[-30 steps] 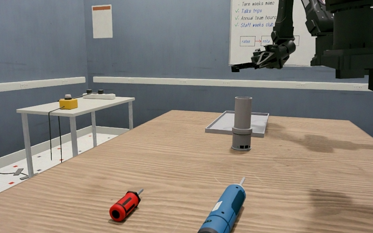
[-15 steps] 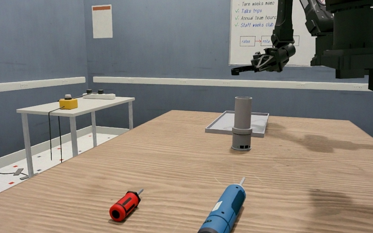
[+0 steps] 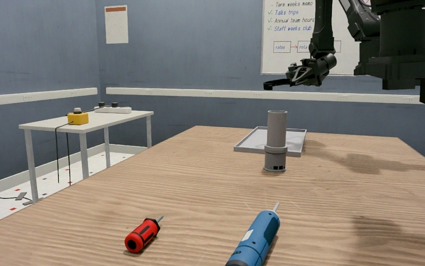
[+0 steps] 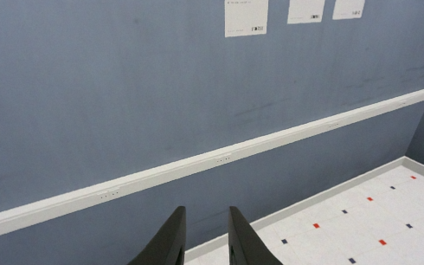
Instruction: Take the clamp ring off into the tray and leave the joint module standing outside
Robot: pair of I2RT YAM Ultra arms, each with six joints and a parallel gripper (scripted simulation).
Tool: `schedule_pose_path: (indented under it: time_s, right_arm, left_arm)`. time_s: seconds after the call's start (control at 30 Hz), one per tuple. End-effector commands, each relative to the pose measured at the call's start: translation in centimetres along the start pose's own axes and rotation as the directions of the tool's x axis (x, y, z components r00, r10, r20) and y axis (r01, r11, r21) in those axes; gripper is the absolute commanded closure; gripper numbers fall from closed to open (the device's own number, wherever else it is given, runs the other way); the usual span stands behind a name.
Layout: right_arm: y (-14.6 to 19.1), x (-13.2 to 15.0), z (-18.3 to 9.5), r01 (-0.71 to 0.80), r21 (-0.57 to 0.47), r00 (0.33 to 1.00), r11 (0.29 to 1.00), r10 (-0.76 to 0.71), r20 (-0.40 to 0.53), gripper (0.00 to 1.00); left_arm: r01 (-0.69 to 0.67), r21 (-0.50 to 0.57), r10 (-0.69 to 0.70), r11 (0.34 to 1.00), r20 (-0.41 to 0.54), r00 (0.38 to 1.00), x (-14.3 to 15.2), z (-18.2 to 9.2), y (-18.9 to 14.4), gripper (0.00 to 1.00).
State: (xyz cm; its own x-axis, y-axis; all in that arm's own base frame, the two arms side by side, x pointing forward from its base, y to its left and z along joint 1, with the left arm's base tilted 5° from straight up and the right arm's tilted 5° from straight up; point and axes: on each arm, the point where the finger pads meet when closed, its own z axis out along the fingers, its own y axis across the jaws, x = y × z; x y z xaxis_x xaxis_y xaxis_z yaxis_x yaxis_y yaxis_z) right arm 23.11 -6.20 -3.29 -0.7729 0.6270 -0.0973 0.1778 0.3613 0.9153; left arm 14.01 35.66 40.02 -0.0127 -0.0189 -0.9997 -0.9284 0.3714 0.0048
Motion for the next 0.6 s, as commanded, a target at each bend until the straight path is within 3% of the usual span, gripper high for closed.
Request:
schedule_pose_path:
  time_s: [0.0, 0.57]
  right_arm:
    - [0.0, -1.4, 0.2, 0.045, -0.026, 0.998, 0.999, -0.044, 0.034, 0.94]
    - [-1.4, -1.3, 0.9, 0.052, -0.029, 0.998, 0.998, -0.051, 0.032, 0.94]
  left_arm:
    - [0.013, -0.017, -0.012, 1.0, 0.072, 0.997, -2.4, -0.7, 0.4, 0.8]
    - [0.013, -0.017, -0.012, 1.0, 0.072, 0.997, -2.4, -0.7, 0.4, 0.8]
